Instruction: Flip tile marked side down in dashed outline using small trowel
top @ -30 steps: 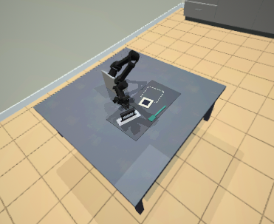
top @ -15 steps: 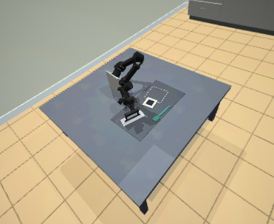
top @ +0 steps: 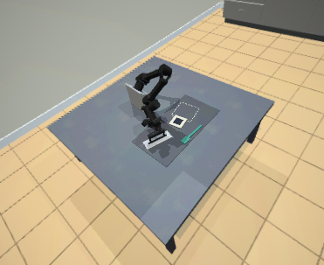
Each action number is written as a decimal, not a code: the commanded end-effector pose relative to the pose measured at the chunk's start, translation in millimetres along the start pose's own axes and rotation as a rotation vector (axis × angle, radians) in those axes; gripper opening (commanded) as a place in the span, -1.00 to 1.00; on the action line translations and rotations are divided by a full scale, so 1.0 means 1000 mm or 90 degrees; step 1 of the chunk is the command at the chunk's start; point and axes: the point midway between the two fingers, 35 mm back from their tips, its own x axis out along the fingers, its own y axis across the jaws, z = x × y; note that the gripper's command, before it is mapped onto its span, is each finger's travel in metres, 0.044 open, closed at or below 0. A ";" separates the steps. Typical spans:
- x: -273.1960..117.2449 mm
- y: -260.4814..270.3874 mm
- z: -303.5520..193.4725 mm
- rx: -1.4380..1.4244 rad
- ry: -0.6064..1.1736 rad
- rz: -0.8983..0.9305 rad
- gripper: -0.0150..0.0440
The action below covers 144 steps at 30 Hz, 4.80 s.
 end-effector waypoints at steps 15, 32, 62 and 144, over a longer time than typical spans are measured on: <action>0.026 -0.001 -0.001 0.009 -0.002 -0.003 0.53; 0.026 -0.001 -0.001 0.009 -0.002 -0.003 -0.26; -0.009 0.047 -0.016 -0.049 0.045 -0.001 -0.49; 0.003 -0.005 -0.115 -0.235 0.224 0.008 -0.49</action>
